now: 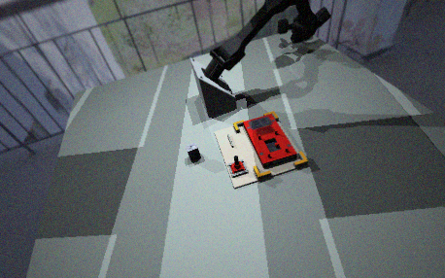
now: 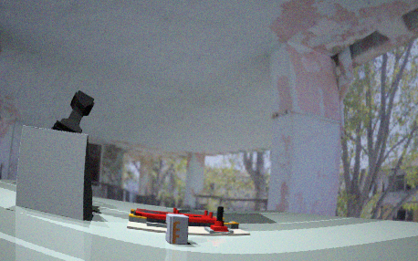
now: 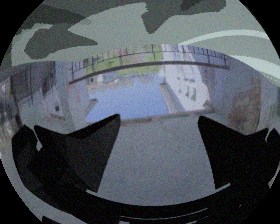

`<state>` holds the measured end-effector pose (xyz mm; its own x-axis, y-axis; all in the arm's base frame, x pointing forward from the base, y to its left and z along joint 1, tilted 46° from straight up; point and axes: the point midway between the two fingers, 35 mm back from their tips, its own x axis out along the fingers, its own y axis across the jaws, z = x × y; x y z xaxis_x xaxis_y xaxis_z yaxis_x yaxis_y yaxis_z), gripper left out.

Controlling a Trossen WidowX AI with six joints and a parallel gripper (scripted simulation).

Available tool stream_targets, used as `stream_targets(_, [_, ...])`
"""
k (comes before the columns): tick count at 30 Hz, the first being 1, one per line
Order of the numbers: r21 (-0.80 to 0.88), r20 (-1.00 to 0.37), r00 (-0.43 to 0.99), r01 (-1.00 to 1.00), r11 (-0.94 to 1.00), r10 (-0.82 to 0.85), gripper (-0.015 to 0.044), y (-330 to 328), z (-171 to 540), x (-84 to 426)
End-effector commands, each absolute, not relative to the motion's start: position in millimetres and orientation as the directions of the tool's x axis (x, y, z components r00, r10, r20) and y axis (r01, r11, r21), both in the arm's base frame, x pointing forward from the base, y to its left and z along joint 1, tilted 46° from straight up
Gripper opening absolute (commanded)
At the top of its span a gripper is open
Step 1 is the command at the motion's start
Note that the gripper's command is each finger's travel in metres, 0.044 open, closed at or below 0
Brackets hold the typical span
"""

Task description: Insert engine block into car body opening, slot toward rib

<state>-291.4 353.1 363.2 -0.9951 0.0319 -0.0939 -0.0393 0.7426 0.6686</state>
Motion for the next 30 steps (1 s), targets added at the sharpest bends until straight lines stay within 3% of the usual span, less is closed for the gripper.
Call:
stream_targets(1, [0.669,-0.094,-0.995,-0.039,0.743,0.032,0.0426,353.1,363.2,-291.4])
stream_targets(15, [0.830,-0.097,-0.947,0.092,0.551,0.305,0.0440,397.4,371.3,-220.2])
stream_targets(30, [0.958,-0.093,-0.781,0.098,0.269,0.617,0.0440,432.4,381.0,-118.5])
